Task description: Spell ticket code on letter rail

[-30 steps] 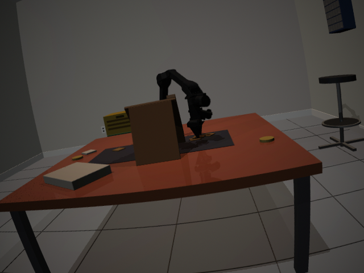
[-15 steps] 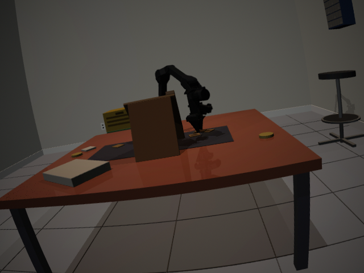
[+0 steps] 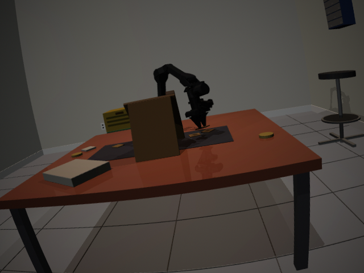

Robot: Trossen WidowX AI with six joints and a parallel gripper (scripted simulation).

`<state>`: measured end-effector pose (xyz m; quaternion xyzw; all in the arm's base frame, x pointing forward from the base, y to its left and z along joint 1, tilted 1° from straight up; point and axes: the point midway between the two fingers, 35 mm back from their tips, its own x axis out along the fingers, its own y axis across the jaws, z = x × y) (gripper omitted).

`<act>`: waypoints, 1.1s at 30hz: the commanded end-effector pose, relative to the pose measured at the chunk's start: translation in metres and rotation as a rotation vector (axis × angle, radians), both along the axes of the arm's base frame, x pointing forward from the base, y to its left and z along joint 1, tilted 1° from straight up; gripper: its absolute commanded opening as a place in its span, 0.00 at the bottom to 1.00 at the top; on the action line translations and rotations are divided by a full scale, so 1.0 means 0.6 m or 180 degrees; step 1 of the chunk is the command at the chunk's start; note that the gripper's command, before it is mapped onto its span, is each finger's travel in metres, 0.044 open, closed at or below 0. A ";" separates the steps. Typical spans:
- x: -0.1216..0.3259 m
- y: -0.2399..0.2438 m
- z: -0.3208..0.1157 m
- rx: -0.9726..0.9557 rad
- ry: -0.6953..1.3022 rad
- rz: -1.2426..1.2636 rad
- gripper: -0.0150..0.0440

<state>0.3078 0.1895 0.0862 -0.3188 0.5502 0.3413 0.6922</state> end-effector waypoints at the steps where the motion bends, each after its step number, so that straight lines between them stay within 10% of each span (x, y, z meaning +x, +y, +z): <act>1: -0.004 0.007 0.009 0.0113 -0.0063 -0.0158 0.25; 33: -0.011 0.037 0.080 0.0905 -0.0453 -0.1304 0.25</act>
